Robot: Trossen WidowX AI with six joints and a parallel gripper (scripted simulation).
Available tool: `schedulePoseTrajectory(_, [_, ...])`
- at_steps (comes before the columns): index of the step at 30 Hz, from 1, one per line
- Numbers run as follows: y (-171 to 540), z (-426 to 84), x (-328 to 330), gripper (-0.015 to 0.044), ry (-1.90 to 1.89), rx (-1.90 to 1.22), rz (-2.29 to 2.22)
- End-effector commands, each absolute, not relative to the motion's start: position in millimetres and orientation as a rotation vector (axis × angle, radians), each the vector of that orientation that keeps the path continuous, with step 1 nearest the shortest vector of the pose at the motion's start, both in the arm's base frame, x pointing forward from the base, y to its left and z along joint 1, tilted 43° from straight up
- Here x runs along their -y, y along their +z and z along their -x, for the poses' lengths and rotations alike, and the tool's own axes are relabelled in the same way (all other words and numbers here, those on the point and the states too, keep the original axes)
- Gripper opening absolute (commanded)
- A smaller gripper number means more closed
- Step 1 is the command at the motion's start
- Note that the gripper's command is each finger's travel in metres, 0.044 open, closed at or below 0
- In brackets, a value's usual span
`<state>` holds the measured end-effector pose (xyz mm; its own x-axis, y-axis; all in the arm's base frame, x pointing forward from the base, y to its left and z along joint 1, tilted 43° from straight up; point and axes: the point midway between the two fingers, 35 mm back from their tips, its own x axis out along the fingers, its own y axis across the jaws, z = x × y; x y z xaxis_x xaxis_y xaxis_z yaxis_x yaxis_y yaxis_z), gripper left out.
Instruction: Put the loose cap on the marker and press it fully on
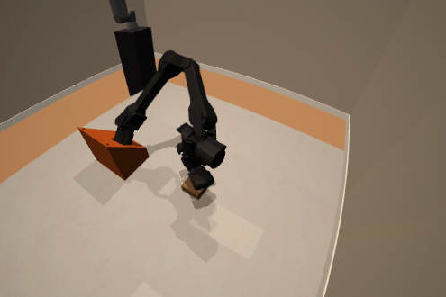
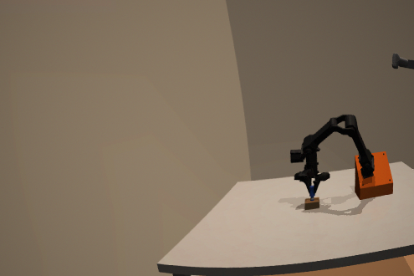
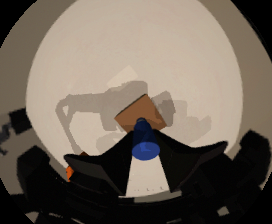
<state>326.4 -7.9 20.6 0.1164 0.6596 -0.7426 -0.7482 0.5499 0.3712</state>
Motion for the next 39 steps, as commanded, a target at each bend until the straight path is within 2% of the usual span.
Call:
schedulePoseTrajectory(1, [21, -326, 8, 0.0053, 1.033, -1.024, 0.104])
schedulePoseTrajectory(16, [21, -326, 8, 0.0440, 1.033, -1.024, 0.104])
schedulePoseTrajectory(23, [73, -318, 56, 0.0440, 1.032, -1.027, 0.105])
schedulePoseTrajectory(28, [76, -318, 58, 0.0440, 1.032, -1.027, 0.105])
schedulePoseTrajectory(39, [69, -318, 54, 0.0151, 0.511, -1.391, -0.610])
